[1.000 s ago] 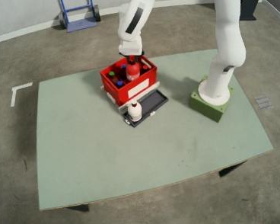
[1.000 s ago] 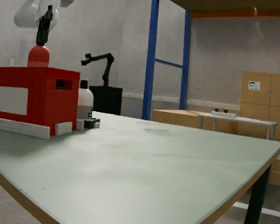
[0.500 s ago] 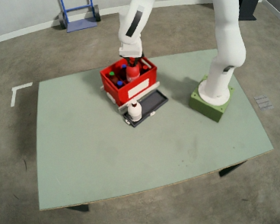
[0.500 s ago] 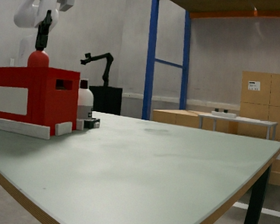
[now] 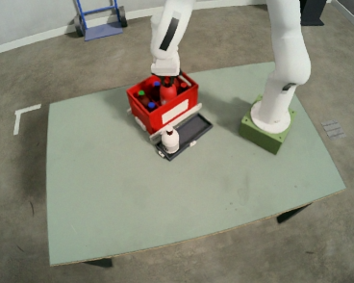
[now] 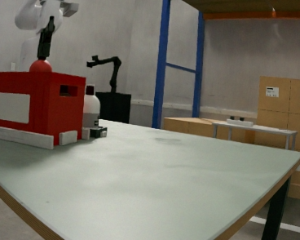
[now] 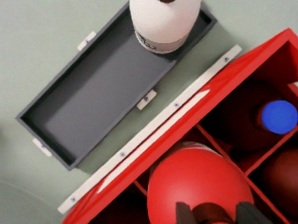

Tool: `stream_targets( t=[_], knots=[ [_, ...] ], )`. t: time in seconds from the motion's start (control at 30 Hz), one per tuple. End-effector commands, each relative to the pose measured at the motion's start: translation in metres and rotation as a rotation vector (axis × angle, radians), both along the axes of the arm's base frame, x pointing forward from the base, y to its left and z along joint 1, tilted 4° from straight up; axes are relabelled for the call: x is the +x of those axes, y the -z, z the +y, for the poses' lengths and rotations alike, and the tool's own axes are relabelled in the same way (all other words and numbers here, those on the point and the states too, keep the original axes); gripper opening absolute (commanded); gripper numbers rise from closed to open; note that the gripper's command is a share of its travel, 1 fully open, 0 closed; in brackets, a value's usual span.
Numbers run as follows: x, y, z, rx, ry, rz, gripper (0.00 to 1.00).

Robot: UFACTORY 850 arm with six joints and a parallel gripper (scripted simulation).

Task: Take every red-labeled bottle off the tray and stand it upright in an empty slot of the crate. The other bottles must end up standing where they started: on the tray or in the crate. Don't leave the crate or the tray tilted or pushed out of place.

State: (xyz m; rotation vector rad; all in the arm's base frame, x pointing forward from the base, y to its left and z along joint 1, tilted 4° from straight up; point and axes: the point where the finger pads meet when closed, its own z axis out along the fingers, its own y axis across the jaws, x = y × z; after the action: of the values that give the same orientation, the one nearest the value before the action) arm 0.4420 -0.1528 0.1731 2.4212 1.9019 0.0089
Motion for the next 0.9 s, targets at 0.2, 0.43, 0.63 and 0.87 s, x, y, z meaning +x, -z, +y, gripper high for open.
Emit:
stream_targets(
  t=[0.2,0.43,0.63,0.87],
  knots=[
    [0.001,0.011,-0.001,-0.001,0.0,-0.002,0.0],
    [0.002,0.018,-0.001,-0.001,0.0,-0.002,0.0],
    [0.002,0.024,-0.001,-0.001,0.0,-0.002,0.0],
    [0.002,0.032,-0.002,-0.001,0.0,-0.002,0.0]
  ],
)
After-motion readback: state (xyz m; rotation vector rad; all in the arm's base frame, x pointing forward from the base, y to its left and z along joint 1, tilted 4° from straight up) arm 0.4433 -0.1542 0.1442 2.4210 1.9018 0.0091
